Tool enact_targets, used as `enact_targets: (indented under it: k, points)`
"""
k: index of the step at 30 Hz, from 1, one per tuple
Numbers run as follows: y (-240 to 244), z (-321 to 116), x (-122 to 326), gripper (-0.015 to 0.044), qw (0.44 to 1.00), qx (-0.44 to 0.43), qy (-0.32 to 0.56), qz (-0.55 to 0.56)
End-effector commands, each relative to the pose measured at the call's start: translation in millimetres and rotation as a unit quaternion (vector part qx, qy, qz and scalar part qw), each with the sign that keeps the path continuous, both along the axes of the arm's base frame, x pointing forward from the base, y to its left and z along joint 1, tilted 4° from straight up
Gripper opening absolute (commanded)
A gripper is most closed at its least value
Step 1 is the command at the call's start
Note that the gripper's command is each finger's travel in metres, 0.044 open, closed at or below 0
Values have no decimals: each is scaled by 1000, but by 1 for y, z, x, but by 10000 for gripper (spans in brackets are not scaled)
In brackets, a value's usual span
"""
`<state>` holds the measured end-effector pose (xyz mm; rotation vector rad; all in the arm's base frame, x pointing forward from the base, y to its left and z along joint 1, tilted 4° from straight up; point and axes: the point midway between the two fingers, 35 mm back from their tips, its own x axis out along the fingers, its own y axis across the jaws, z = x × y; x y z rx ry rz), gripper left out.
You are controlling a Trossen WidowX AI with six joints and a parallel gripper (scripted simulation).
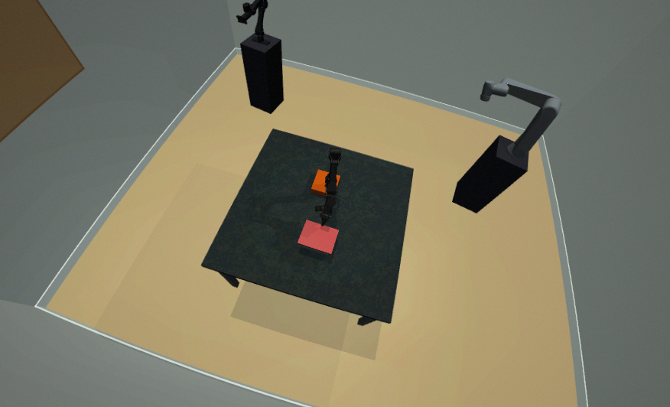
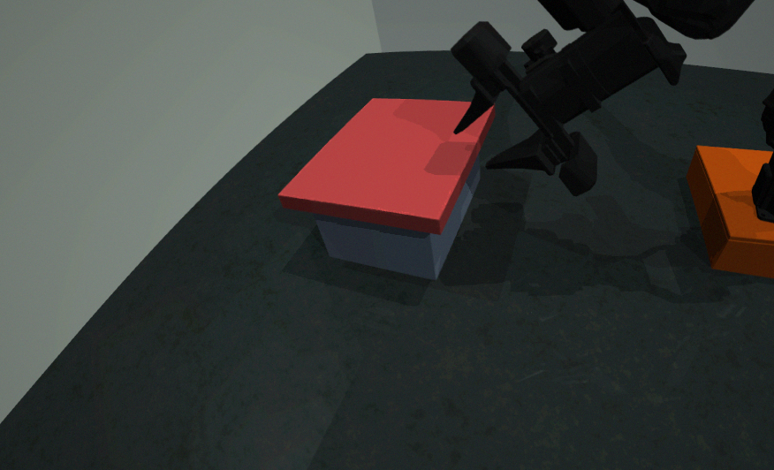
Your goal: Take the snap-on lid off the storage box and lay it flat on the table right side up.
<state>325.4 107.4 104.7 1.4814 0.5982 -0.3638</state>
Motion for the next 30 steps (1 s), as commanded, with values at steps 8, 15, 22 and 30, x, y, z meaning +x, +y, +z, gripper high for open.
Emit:
enact_targets:
  k: [8, 15, 22, 30]
  points:
    - [2, -10, 14, 235, 1000, 0, -3, 3]
    - [2, -10, 14, 156, 1000, 0, -3, 3]
    - [2, -10, 14, 109, 1000, 0, -3, 3]
    - [1, -10, 14, 0, 1000, 0, -2, -1]
